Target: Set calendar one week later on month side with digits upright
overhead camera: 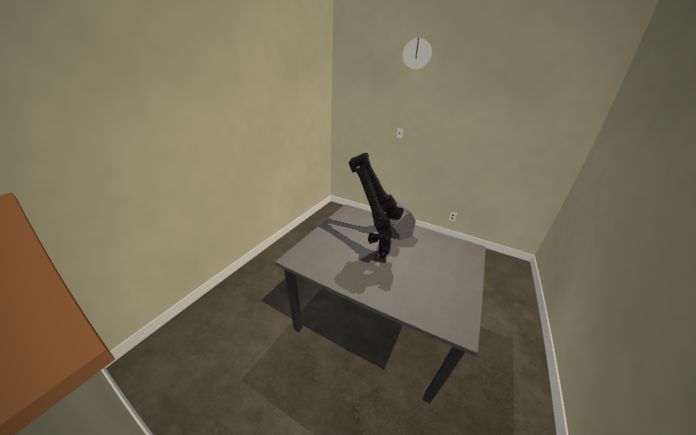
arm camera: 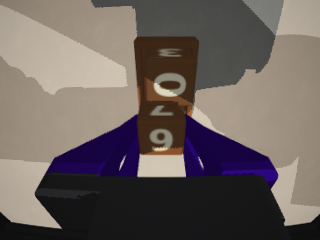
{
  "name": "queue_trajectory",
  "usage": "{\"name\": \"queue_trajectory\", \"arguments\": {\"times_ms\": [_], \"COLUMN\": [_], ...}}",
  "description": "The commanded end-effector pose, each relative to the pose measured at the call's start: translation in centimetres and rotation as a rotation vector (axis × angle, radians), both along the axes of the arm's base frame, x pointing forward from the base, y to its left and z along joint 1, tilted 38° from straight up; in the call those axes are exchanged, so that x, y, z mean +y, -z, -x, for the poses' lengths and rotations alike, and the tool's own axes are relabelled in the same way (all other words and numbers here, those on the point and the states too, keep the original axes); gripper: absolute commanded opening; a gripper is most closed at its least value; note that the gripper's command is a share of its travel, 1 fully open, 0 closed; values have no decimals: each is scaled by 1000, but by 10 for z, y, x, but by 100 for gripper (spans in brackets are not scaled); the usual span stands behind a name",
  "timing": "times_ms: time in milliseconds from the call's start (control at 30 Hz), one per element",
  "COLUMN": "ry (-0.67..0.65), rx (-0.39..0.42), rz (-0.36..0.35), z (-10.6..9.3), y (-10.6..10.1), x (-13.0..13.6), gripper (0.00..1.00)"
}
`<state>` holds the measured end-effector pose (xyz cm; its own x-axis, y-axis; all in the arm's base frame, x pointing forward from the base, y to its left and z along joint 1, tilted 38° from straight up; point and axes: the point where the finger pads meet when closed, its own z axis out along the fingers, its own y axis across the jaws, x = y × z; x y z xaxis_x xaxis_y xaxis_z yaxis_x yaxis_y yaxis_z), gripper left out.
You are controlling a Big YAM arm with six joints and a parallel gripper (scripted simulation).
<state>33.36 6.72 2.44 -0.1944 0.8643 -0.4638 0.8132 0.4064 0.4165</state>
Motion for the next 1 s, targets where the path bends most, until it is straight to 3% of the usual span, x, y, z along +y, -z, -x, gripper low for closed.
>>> {"name": "queue_trajectory", "arguments": {"times_ms": [0,967], "ry": [-2,-9], "rx": [5,-10], "rz": [7,1], "z": [2,3], "y": [3,-1], "x": [-3,-2], "gripper": [26,26]}}
